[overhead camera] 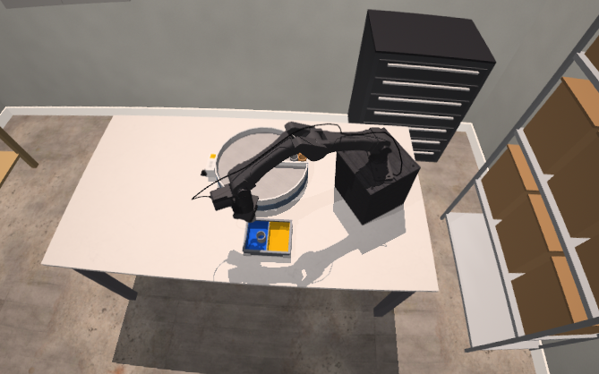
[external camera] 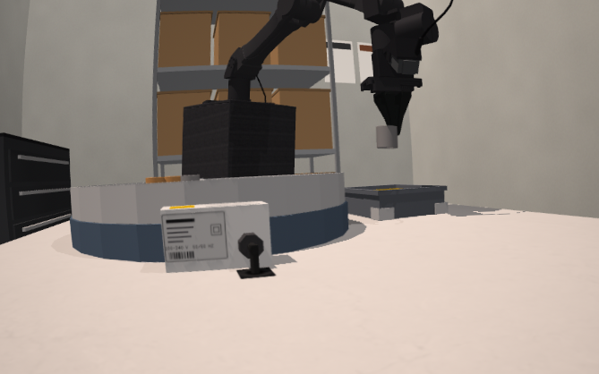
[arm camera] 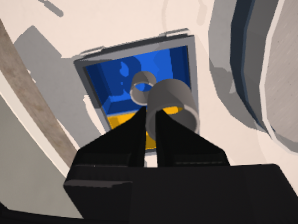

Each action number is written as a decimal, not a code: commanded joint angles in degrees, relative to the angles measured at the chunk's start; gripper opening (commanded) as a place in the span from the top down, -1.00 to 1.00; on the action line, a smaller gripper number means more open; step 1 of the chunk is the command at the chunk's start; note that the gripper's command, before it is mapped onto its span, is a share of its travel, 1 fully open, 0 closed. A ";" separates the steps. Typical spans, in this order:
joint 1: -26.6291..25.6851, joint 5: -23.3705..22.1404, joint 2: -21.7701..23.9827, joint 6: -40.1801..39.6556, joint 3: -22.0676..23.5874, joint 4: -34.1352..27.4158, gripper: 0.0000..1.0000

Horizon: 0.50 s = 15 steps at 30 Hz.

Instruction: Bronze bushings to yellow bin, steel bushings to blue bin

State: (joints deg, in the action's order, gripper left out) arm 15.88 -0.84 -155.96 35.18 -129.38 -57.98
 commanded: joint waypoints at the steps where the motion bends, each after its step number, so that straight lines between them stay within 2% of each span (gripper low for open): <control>1: 0.24 0.58 -0.03 0.37 -1.63 -0.51 1.00; 11: 0.19 0.57 0.32 0.34 -1.55 -0.25 1.00; 13: 0.00 0.56 1.68 0.18 0.99 0.72 1.00; 15: -0.23 0.54 1.99 0.00 1.52 1.07 1.00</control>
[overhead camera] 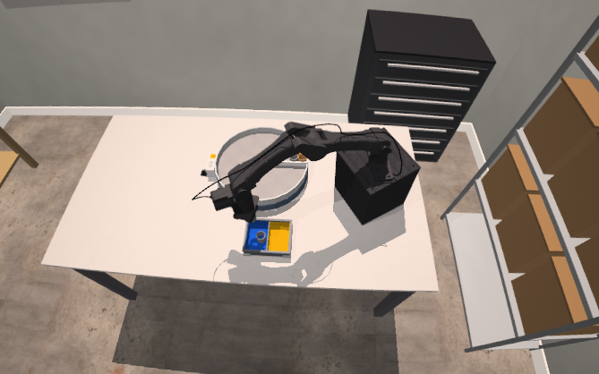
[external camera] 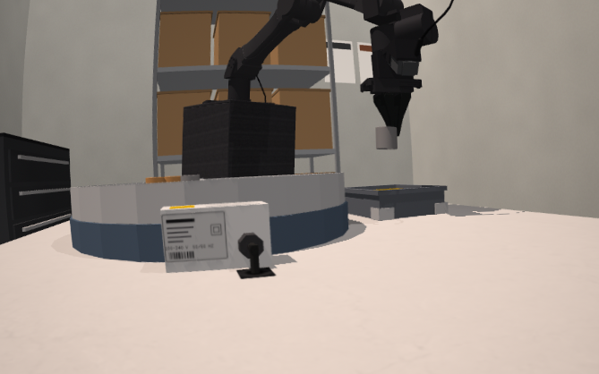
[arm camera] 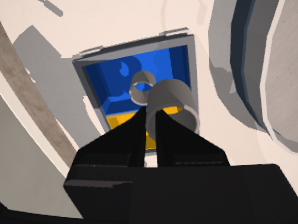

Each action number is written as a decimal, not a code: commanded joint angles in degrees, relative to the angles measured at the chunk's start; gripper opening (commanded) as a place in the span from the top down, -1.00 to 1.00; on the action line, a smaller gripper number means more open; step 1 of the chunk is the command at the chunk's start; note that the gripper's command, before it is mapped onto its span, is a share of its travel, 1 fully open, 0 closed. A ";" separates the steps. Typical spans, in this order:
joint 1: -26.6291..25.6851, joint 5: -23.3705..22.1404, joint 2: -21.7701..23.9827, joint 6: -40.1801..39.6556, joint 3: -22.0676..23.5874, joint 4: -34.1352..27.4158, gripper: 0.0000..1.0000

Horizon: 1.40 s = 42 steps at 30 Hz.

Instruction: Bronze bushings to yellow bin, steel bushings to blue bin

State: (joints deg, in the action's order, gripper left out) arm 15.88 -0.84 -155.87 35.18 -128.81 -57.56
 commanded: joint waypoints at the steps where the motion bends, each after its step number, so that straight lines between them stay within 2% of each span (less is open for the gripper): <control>1: -0.31 0.54 2.00 -0.06 1.15 0.52 1.00; 4: -0.36 0.54 2.29 -0.08 -0.35 0.78 1.00; 37: -0.36 0.54 2.12 -0.09 -0.46 0.06 1.00; 42: -0.37 0.54 0.42 -0.10 -0.45 1.24 1.00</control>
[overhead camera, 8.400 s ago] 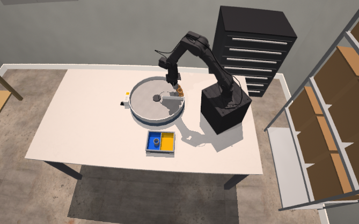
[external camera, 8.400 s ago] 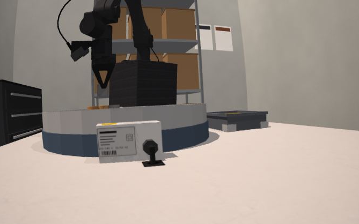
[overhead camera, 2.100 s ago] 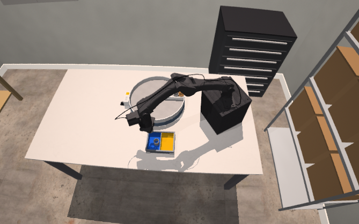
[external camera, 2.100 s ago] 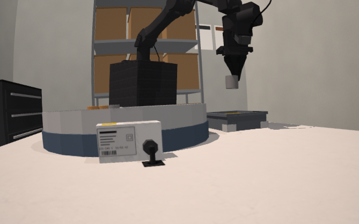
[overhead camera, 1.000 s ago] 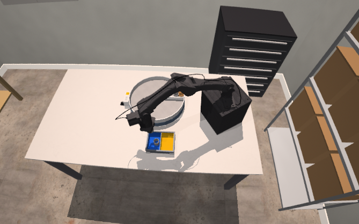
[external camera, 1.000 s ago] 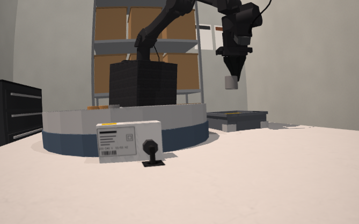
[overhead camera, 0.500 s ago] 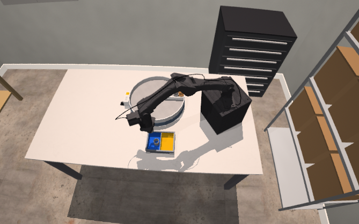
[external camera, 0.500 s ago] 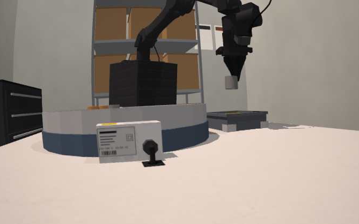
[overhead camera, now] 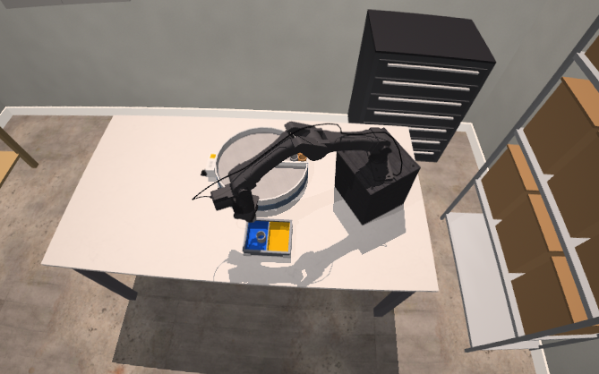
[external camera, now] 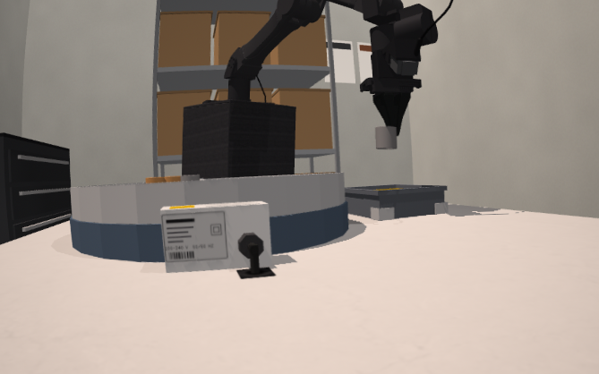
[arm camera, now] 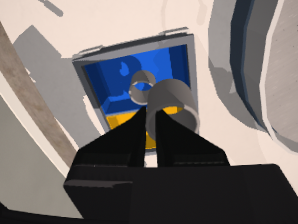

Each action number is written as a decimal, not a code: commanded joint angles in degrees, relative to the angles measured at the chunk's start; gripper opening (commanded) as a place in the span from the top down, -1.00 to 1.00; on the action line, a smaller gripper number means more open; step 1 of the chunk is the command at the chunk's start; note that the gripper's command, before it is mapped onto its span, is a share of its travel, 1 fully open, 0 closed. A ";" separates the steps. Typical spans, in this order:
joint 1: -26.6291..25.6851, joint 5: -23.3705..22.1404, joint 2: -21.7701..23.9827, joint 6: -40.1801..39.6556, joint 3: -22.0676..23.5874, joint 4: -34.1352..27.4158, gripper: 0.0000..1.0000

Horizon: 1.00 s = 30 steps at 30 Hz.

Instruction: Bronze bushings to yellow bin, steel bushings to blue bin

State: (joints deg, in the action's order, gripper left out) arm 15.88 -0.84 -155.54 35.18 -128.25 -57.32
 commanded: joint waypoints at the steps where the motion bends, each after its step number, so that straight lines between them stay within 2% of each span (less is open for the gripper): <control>1: -0.37 0.53 -0.66 -0.11 -0.86 1.34 1.00; 14: -0.56 0.53 -8.62 -0.25 -3.45 7.23 1.00; 16: -0.56 0.53 -8.62 -0.25 -3.45 7.23 1.00; 17: -0.56 0.56 -6.45 -0.23 -3.10 7.46 1.00; 30: -0.57 0.52 -8.27 -0.26 -4.12 5.88 1.00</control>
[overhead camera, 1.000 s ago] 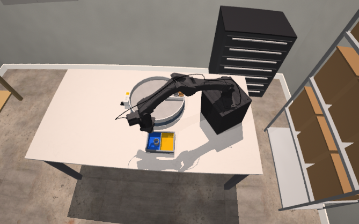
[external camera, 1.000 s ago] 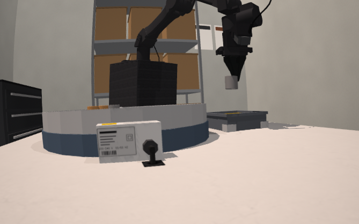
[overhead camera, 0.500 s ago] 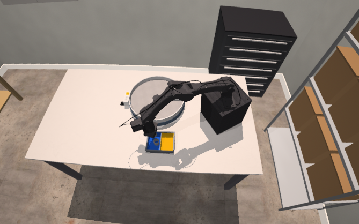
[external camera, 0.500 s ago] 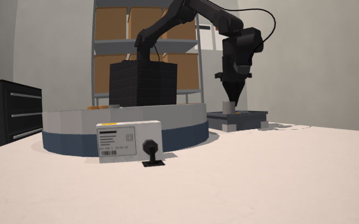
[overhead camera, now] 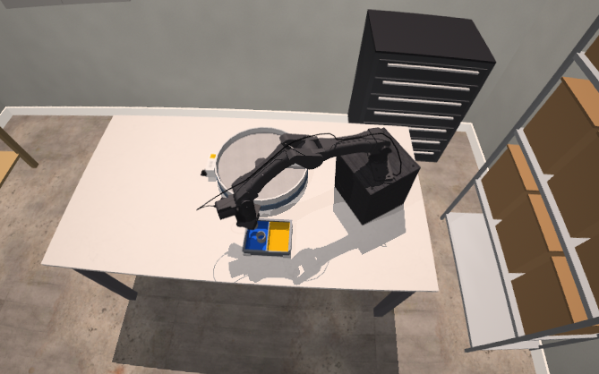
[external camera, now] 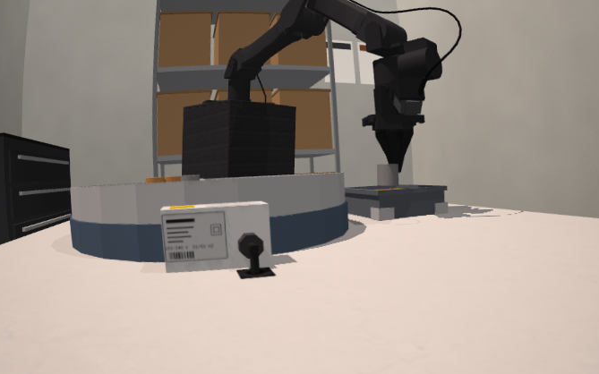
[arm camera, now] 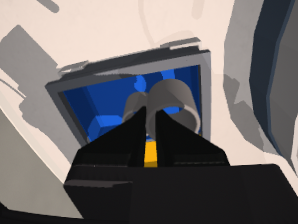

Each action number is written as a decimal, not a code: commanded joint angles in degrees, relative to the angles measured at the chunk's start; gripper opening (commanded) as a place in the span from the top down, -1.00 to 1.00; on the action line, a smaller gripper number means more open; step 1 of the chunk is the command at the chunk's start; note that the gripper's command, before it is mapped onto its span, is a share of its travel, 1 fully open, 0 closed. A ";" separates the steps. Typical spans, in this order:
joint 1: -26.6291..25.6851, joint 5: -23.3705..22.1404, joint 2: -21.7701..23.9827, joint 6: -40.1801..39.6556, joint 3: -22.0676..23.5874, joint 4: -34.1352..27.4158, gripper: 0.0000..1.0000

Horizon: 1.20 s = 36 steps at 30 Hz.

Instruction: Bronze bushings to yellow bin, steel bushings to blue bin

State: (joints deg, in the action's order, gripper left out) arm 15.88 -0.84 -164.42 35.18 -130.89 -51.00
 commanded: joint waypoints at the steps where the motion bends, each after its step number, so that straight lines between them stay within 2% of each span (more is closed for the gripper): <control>1: -0.57 0.52 0.61 -0.26 -1.48 -0.39 1.00; 36: -0.76 0.51 -0.04 -0.38 -1.30 0.43 1.00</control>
State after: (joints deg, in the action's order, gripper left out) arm 15.88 -0.84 -164.42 35.16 -130.89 -50.98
